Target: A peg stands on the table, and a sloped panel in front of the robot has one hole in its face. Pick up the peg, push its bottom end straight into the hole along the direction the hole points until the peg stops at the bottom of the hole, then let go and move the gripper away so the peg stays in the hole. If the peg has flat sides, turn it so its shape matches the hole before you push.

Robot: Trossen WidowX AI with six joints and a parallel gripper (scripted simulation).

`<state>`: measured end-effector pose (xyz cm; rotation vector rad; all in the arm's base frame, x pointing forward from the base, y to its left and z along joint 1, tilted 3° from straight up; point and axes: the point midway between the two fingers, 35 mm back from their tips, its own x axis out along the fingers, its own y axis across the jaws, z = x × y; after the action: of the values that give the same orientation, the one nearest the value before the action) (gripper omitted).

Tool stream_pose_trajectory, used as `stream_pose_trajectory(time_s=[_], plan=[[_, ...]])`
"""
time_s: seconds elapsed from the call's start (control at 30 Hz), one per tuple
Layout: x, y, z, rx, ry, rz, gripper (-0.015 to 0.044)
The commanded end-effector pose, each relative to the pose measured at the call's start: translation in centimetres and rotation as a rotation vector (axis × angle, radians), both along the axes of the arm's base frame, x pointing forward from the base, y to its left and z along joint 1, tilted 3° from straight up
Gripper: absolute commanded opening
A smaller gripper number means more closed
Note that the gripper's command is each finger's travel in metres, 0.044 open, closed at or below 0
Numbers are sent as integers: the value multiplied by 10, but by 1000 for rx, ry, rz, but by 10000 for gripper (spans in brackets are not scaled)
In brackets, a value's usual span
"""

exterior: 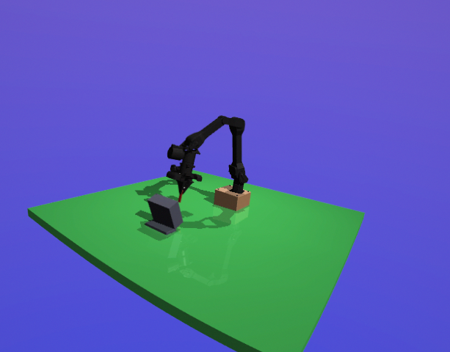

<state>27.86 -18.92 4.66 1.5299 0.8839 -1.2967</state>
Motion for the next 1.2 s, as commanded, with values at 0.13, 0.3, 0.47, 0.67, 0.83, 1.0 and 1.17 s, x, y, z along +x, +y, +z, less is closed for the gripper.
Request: stream_pose_trajectory(time_s=[0.13, 0.3, 0.47, 0.67, 0.83, 1.0, 1.17], plan=[[3, 1, -6, -21, -35, 61, 0], [6, 1, -9, -40, -60, 100, 0], [9, 1, -12, -60, -84, 139, 0], [12, 1, -15, -86, -112, 185, 0], [14, 2, -17, -108, -135, 224, 0], [16, 2, -19, -131, -158, 262, 0], [18, 2, -21, -155, -180, 300, 0]])
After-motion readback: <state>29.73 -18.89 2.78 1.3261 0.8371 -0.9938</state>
